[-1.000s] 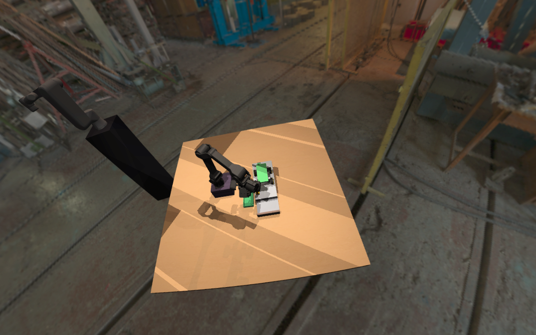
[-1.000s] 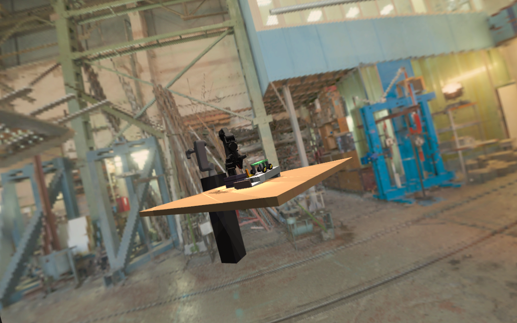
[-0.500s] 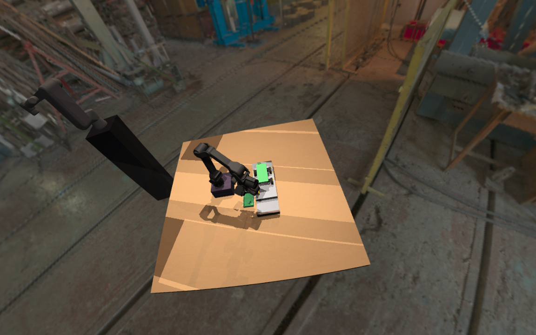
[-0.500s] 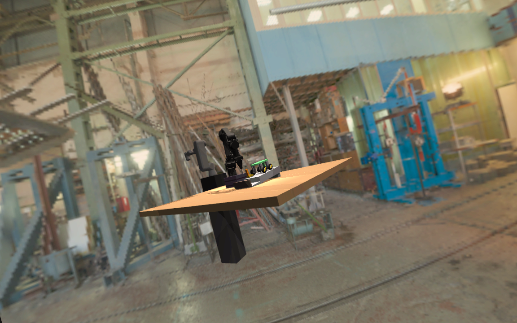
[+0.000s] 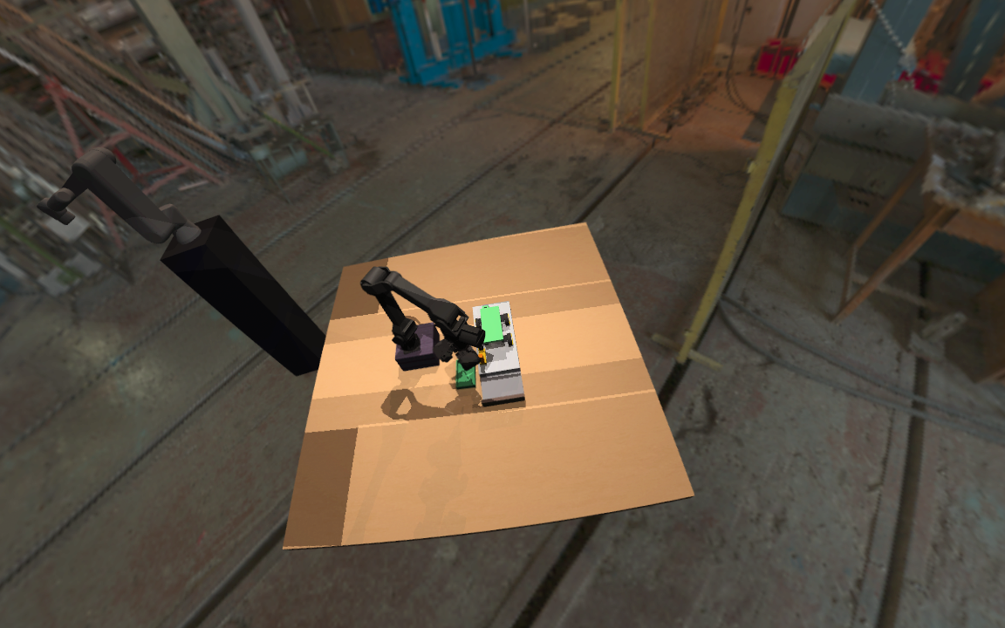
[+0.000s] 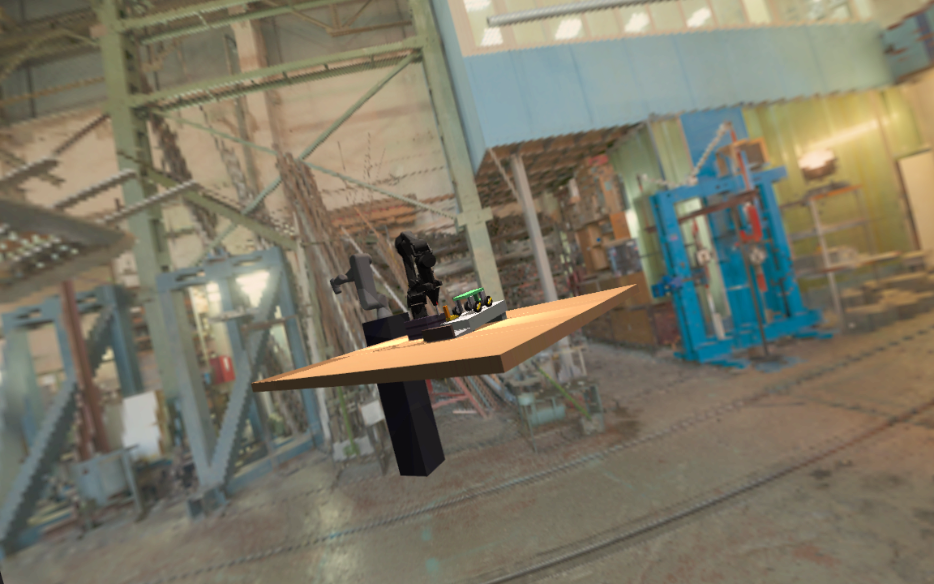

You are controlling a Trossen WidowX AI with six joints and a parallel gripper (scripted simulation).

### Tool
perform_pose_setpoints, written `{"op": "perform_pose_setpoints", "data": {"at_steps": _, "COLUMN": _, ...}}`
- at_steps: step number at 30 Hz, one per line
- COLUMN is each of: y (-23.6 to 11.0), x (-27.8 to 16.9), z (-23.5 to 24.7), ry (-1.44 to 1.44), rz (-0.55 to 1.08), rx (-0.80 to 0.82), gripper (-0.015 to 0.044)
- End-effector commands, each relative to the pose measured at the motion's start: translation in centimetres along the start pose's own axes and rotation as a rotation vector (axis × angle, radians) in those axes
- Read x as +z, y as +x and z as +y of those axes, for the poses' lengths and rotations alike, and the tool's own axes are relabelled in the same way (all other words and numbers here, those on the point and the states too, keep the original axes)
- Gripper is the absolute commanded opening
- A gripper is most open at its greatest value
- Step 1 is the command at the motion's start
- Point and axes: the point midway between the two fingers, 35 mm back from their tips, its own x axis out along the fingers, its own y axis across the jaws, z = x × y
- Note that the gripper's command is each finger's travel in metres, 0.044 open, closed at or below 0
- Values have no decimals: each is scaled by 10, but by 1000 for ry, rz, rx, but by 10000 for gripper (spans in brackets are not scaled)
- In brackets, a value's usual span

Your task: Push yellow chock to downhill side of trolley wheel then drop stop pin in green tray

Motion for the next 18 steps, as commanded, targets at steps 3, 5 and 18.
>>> {"op": "perform_pose_setpoints", "data": {"at_steps": 3, "y": 0, "x": 0, "z": -1, "ry": 176, "rz": -15, "rx": 31, "gripper": 0}}
{"op": "perform_pose_setpoints", "data": {"at_steps": 5, "y": 0, "x": -1, "z": -1, "ry": 237, "rz": -18, "rx": 42, "gripper": 0}}
{"op": "perform_pose_setpoints", "data": {"at_steps": 18, "y": 0, "x": -2, "z": -2, "ry": 434, "rz": -22, "rx": 78, "gripper": 0}}
